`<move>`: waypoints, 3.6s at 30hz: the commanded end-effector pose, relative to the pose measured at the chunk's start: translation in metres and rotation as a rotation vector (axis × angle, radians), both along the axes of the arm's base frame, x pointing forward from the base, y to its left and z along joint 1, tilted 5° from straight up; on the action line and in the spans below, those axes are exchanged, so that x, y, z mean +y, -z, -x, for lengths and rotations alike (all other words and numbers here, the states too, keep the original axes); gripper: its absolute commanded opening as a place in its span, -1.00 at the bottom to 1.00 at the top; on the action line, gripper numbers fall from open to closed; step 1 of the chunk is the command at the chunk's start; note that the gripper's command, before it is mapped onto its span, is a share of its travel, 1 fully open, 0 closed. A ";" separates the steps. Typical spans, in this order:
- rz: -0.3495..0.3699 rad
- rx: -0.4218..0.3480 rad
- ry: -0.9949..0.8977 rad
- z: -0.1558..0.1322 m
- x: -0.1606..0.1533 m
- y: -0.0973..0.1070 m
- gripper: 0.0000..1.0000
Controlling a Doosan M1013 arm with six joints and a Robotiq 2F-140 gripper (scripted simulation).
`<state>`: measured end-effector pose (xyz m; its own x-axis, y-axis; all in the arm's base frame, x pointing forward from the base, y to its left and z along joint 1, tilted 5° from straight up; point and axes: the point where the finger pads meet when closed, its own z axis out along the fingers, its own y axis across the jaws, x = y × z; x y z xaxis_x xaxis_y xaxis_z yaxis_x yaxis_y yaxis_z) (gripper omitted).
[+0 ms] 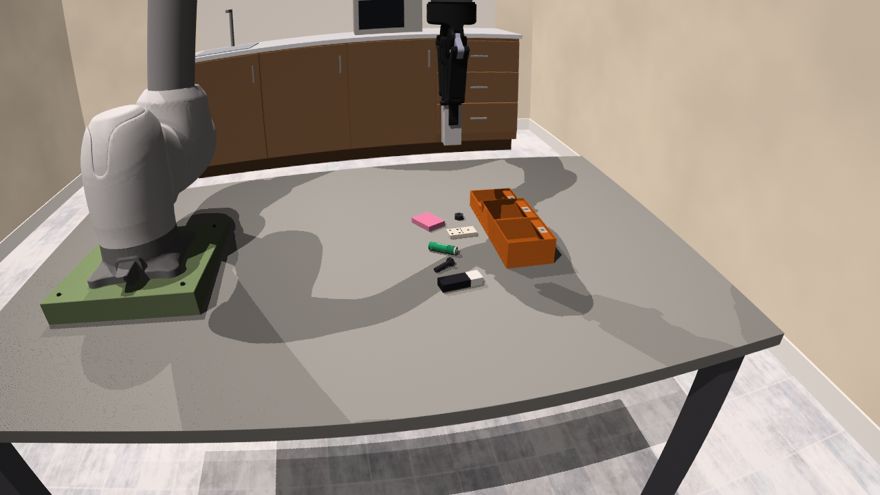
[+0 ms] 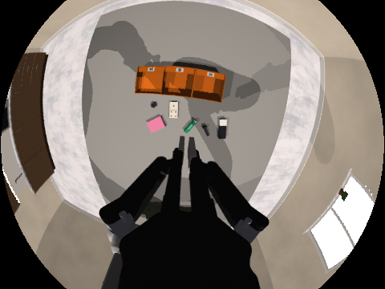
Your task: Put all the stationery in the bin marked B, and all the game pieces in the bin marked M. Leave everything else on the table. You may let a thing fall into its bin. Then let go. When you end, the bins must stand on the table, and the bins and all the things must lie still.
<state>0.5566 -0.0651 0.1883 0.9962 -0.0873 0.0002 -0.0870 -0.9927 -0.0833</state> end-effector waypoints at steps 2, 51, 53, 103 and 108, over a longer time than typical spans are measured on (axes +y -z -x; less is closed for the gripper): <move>0.000 0.000 0.001 0.000 0.000 0.000 -0.89; -0.001 0.010 0.125 -0.109 -0.034 0.158 -0.89; -0.001 0.010 0.125 -0.109 -0.033 0.161 -0.89; -0.001 0.010 0.125 -0.109 -0.032 0.173 -0.89; -0.001 0.010 0.125 -0.109 -0.033 0.171 -0.89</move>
